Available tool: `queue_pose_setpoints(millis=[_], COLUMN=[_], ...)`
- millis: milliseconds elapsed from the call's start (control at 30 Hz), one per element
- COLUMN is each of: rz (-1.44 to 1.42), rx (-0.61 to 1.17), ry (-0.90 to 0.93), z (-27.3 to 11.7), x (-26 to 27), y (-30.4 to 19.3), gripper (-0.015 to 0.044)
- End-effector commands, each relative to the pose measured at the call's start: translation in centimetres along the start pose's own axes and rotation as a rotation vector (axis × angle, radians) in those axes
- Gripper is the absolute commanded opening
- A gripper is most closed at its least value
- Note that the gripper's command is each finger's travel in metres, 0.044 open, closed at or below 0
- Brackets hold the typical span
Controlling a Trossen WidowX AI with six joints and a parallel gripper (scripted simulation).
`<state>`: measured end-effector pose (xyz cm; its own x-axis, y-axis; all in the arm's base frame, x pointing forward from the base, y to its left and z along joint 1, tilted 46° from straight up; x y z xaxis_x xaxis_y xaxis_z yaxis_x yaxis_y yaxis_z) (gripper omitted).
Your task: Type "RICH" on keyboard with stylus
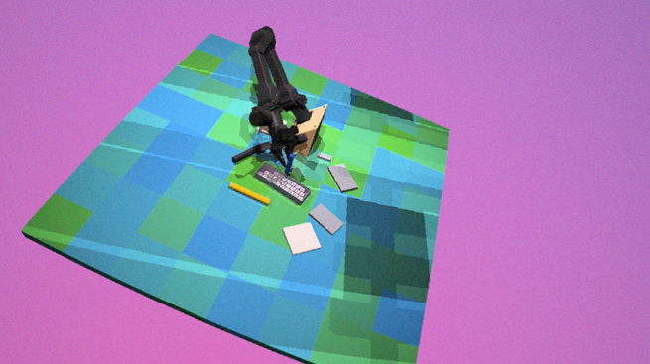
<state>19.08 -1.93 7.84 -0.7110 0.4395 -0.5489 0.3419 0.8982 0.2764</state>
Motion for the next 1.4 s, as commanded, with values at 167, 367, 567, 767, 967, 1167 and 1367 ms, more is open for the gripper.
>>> queue_pose_setpoints(millis=[167,367,567,767,967,1167,1367], rz=[0.003,0.002,0.002,0.002,0.002,0.002,0.002], rx=[-0.001,-0.001,0.0,0.0,0.0,0.0,0.0], ry=[0.002,0.002,0.002,0.002,0.002,0.002,0.002], z=[0.0,0.0,0.1,0.3,0.4,0.5,0.6], x=[0.1,0.1,0.2,0.2,0.2,0.3,0.3], y=[0.0,-0.2,-0.4,-0.7,-1.0,-1.1,-1.3], gripper=[0.0081,0.0081,0.0081,0.0081,0.0081,0.0081,0.0081])
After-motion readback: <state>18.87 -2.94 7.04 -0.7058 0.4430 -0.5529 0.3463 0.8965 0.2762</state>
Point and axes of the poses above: the point midway between the two fingers, 35 mm back from their tips, its own z axis out along the fingers, its own x axis across the jaws, y = z × x, the point moved 9 cm from there along -z, back along the fingers, and after that the axes turned 8 degrees about -z, right-handed, at the moved point
